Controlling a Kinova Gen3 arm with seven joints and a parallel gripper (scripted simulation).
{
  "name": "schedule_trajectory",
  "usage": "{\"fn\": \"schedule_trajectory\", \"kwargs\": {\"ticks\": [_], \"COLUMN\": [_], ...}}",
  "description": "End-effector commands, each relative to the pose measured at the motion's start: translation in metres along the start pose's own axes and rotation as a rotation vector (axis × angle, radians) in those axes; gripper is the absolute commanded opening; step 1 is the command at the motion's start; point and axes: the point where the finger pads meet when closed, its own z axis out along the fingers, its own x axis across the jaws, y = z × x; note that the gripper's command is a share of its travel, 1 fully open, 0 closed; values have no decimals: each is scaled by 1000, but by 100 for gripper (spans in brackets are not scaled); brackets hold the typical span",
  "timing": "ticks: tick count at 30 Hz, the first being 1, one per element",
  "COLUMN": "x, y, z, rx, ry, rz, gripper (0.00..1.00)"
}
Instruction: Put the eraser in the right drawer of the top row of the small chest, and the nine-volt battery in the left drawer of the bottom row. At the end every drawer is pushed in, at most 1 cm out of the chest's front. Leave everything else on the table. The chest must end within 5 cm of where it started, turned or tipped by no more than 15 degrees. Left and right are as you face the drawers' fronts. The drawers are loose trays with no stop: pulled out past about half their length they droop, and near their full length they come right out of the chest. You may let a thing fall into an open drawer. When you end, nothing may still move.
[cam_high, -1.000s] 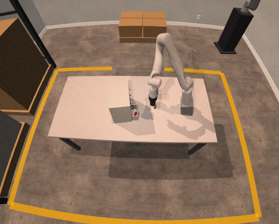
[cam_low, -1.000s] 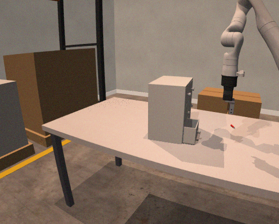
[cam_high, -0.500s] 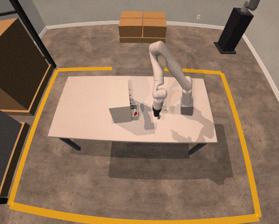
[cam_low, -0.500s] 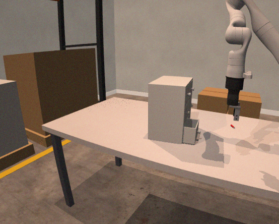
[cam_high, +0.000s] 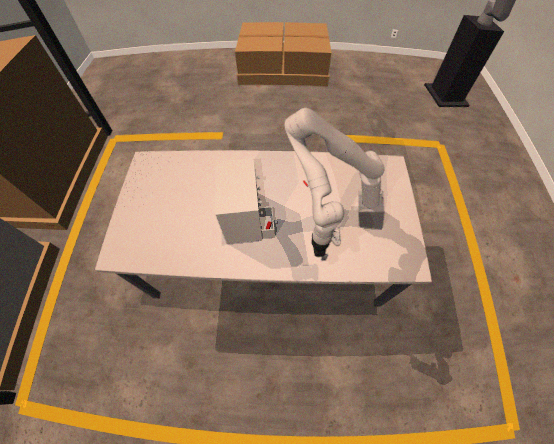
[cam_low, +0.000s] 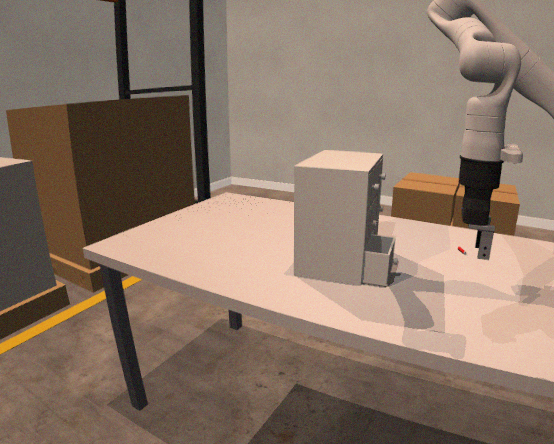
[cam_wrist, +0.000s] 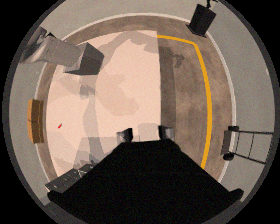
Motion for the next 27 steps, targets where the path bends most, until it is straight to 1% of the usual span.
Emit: {"fn": "schedule_trajectory", "kwargs": {"ticks": [1, 7, 12, 15, 27], "x": [26, 61, 80, 86, 91], "y": [-8, -14, -18, -19, -20], "z": [0, -3, -4, -4, -4], "rx": [-1, -1, 0, 0, 0], "ry": [-3, -3, -3, -3, -4], "rz": [-26, -27, -27, -27, -27], "gripper": [100, 100, 100, 100, 100]}}
